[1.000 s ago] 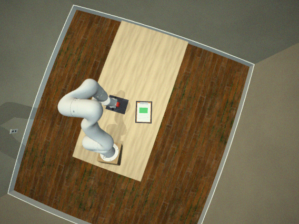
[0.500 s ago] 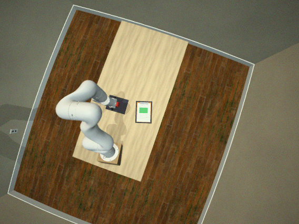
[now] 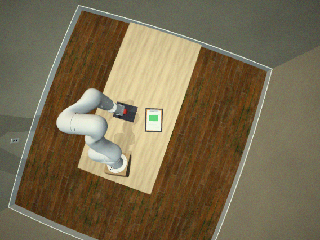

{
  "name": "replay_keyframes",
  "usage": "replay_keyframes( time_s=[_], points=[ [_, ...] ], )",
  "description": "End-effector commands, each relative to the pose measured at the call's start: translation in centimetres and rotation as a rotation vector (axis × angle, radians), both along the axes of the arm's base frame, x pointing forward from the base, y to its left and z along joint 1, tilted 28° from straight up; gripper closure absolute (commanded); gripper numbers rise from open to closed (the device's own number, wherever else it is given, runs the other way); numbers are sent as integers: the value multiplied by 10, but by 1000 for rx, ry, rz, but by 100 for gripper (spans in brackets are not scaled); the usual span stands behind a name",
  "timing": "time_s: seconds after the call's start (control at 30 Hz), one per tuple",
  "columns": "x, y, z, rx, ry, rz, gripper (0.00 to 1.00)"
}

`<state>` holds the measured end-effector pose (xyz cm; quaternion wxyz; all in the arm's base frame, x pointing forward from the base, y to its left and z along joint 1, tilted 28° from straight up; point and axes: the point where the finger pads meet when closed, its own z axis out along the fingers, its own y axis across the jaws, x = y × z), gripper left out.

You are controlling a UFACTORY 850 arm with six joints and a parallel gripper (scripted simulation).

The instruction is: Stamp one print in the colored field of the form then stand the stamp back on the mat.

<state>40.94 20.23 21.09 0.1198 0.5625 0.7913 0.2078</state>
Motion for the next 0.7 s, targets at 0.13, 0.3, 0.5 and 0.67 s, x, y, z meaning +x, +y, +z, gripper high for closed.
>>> replay_keyframes(
  time_s=[0.13, 0.3, 0.5, 0.67],
  points=[
    [5, -9, 0, -20, 4, -2, 66],
    [13, -26, -2, -41, 16, 3, 66],
    [40, -87, -9, -87, 60, 31, 66],
    [57, -137, -12, -93, 79, 74, 66]
  ],
)
